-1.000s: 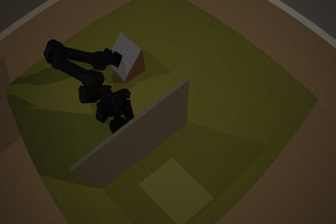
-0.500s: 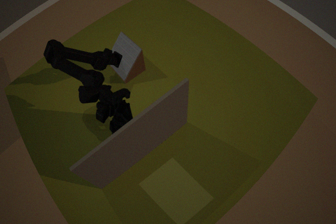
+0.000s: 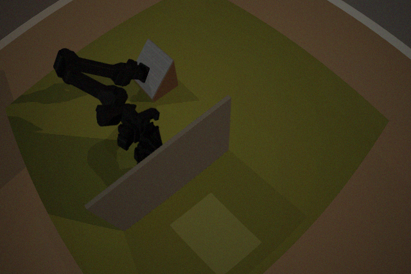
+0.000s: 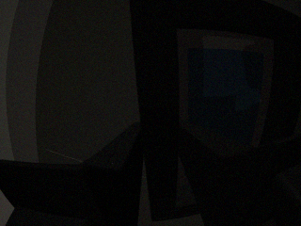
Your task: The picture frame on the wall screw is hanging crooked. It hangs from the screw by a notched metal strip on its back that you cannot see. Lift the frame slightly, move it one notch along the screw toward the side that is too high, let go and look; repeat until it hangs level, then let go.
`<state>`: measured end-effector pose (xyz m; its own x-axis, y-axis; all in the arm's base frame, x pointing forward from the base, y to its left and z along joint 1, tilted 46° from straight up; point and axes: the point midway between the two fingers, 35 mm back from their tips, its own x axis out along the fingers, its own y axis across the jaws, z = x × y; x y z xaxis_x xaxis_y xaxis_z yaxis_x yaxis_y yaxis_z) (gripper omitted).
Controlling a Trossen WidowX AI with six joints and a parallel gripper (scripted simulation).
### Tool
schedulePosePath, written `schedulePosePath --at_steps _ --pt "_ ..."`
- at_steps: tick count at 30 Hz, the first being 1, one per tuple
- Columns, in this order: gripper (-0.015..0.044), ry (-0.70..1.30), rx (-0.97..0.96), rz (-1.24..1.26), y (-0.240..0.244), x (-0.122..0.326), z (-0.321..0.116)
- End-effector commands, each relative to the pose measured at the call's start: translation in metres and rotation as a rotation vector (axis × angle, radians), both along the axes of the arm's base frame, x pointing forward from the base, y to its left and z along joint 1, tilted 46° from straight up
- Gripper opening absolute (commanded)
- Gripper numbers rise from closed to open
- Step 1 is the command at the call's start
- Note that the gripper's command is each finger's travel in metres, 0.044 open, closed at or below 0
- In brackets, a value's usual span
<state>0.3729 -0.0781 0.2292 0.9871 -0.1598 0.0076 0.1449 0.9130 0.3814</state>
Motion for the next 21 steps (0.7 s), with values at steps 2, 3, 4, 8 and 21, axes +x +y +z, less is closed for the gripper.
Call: schedulePosePath --at_steps 2,3,4,8,21 --pt "0.0000 0.001 -0.002 -0.007 0.0001 0.0001 0.0005" --pt "0.0000 0.001 -0.002 -0.007 0.0004 0.0002 0.0006" --pt "0.0000 0.001 -0.002 -0.007 0.0007 0.0002 0.0007" --pt "0.0000 0.001 -0.002 -0.007 0.0019 0.0004 0.0010" --pt "0.0000 0.001 -0.002 -0.007 0.0058 0.0010 0.0025"
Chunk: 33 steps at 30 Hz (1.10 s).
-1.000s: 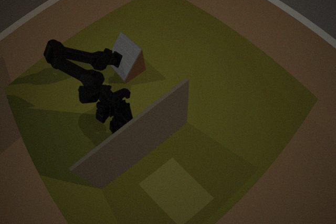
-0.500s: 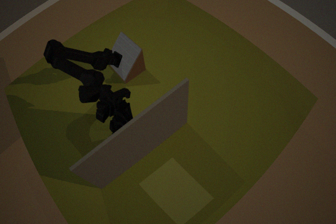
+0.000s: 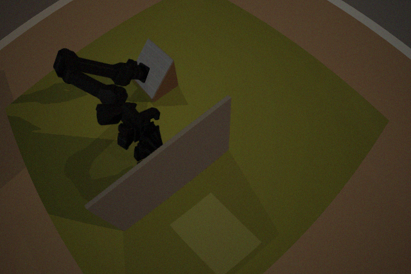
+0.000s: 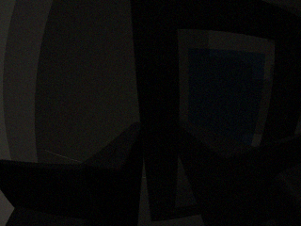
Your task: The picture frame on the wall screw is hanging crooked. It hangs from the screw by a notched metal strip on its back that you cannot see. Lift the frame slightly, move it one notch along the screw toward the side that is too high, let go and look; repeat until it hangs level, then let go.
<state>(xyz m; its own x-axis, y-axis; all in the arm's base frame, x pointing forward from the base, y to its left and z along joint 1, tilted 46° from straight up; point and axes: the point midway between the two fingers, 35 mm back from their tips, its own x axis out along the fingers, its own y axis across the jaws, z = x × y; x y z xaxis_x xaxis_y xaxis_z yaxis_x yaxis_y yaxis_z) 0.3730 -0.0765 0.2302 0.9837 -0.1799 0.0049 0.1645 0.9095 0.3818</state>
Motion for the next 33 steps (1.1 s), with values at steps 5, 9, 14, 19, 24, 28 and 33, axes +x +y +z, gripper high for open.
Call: schedulePosePath --at_steps 5,9,14,19,24,28,33 --pt "0.0000 -0.002 -0.003 0.014 0.0058 0.0012 0.0020" --pt "0.0000 -0.002 -0.003 0.014 0.0069 0.0014 0.0025" --pt "0.0000 -0.002 -0.002 0.014 0.0084 0.0016 0.0031" --pt "0.0000 -0.002 -0.002 0.014 0.0082 0.0016 0.0030" --pt "0.0000 -0.002 -0.003 0.014 0.0078 0.0015 0.0028" --pt "0.0000 -0.002 -0.003 0.014 0.0075 0.0015 0.0027" --pt "0.0000 -0.002 -0.003 0.014 0.0075 0.0015 0.0027"
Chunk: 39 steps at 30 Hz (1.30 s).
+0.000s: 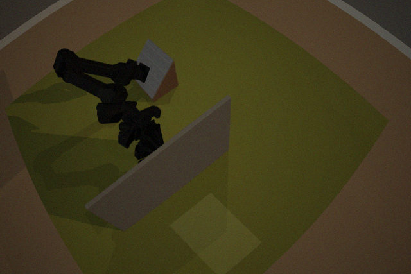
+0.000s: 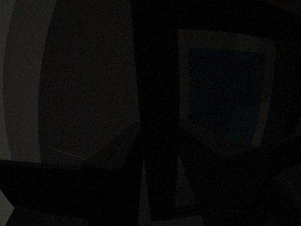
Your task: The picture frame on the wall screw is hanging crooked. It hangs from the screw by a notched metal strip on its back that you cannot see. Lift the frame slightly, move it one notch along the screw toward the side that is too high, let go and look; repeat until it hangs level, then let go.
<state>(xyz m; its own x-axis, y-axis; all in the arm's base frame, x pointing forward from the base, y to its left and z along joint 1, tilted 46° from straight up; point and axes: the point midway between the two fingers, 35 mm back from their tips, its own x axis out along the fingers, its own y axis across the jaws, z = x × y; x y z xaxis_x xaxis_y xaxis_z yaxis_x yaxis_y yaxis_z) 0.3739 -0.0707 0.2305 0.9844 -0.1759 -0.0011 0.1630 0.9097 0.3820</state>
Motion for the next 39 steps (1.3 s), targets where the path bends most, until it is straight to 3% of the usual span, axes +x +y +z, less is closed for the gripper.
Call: schedulePosePath --at_steps 1,39 --pt "0.0000 -0.008 -0.004 0.010 0.0018 0.0006 0.0026" --pt "0.0000 -0.008 -0.004 0.010 0.0003 0.0002 0.0100"
